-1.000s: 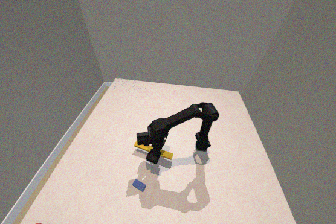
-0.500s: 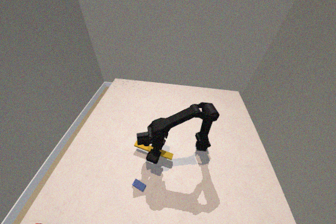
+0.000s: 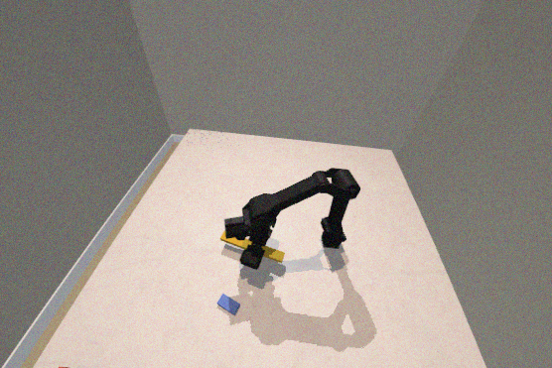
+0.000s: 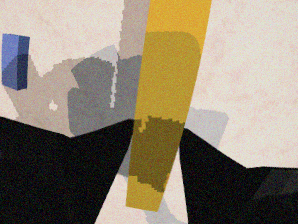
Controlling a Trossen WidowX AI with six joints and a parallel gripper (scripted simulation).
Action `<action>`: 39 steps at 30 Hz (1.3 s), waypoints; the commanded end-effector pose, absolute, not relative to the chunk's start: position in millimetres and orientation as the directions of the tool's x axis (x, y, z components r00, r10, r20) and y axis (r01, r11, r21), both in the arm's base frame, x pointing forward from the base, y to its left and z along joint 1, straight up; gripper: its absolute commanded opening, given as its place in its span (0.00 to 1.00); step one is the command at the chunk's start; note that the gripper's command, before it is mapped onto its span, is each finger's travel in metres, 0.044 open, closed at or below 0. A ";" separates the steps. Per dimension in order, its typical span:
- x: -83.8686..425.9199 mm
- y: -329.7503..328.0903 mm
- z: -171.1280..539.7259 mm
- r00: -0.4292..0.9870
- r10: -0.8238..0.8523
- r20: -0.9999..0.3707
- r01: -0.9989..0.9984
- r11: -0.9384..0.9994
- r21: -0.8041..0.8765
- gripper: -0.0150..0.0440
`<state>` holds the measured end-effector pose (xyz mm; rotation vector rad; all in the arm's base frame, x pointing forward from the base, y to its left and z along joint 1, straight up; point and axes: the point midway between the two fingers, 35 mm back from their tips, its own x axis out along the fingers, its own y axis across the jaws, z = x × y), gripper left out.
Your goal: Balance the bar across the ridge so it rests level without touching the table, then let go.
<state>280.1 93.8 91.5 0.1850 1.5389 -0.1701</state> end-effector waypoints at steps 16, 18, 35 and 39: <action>280.1 93.8 91.5 0.025 0.007 -1.000 0.225 0.974 0.012 0.70; 280.1 93.8 91.5 0.025 0.007 -1.000 0.225 0.974 0.012 0.79; 277.9 93.2 189.5 0.025 0.007 -1.000 0.225 0.974 0.013 1.00; 277.4 93.0 191.5 0.025 0.007 -1.000 0.225 0.974 0.013 1.00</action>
